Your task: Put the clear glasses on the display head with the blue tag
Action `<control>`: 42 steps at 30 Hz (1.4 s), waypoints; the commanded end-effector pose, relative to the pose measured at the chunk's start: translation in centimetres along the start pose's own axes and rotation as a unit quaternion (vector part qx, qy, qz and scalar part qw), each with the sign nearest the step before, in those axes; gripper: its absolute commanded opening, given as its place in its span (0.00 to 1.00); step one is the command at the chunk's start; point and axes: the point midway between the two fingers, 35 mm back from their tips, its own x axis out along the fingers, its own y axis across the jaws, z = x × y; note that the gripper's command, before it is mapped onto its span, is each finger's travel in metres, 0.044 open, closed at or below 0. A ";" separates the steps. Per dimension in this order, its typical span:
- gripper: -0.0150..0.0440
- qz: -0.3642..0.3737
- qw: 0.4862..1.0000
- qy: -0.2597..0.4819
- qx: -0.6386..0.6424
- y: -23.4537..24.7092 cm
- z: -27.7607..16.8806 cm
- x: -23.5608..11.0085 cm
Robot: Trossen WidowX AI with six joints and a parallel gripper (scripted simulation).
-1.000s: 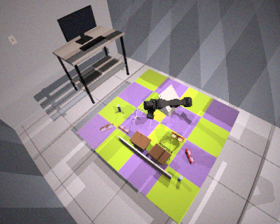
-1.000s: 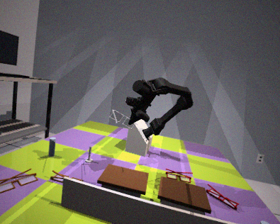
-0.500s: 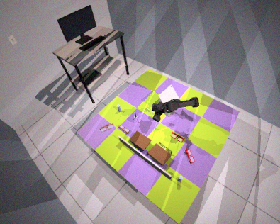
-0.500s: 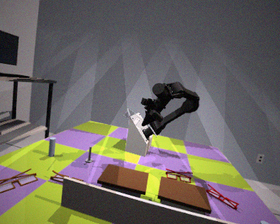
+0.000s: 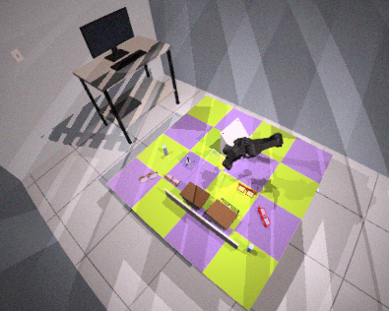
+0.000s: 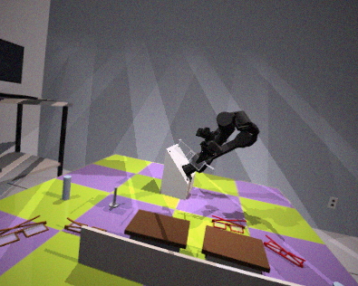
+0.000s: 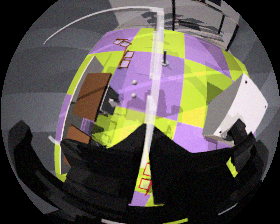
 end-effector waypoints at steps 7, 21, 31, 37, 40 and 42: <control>0.25 0.033 0.997 -0.010 0.074 -1.7 -3.2 -1.7; 0.25 0.084 0.982 -0.001 0.171 -4.6 -6.9 -3.3; 0.25 0.119 0.963 0.019 0.240 -6.9 -8.9 -4.1; 0.25 0.138 0.949 0.036 0.281 -8.4 -9.9 -4.3; 0.25 0.147 0.941 0.046 0.301 -9.1 -10.4 -4.4; 0.25 0.152 0.935 0.053 0.315 -9.6 -10.6 -4.4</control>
